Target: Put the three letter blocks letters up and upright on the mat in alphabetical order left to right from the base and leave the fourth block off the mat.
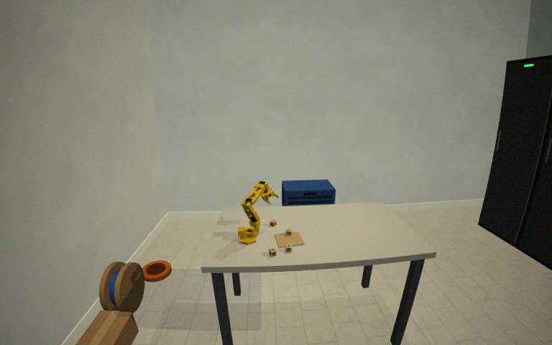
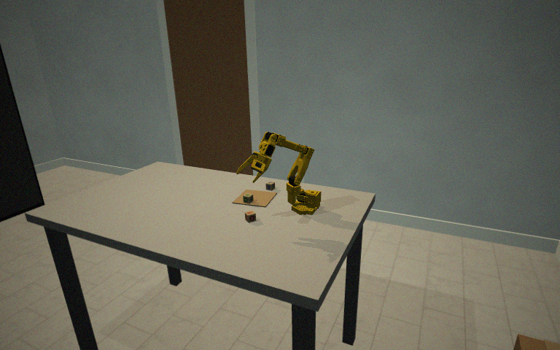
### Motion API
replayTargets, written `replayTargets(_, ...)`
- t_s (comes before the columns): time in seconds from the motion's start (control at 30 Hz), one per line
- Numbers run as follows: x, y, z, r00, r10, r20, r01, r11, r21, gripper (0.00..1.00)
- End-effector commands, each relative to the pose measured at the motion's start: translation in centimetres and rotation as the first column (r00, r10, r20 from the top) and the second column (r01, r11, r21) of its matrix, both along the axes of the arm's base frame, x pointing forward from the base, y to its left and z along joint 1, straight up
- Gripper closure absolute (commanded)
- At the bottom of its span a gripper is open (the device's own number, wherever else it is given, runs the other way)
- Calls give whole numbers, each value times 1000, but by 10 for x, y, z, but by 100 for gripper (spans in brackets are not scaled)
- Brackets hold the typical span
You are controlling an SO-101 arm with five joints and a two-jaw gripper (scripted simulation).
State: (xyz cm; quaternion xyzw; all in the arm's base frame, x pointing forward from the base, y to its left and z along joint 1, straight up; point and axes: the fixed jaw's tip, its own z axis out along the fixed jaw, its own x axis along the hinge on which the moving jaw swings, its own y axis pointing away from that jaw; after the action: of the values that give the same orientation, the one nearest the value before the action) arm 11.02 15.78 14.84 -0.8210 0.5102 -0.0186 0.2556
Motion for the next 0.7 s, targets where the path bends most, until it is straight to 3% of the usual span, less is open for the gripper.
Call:
replayTargets(0.0, 4, 1, 16, 988, 97, 120, -102, 994, 39, 65)
replayTargets(0.37, 6, -2, 11, 918, 326, 226, -315, 945, -84, 65)
replayTargets(0.67, 7, -3, 9, 887, 388, 249, -369, 921, -122, 65)
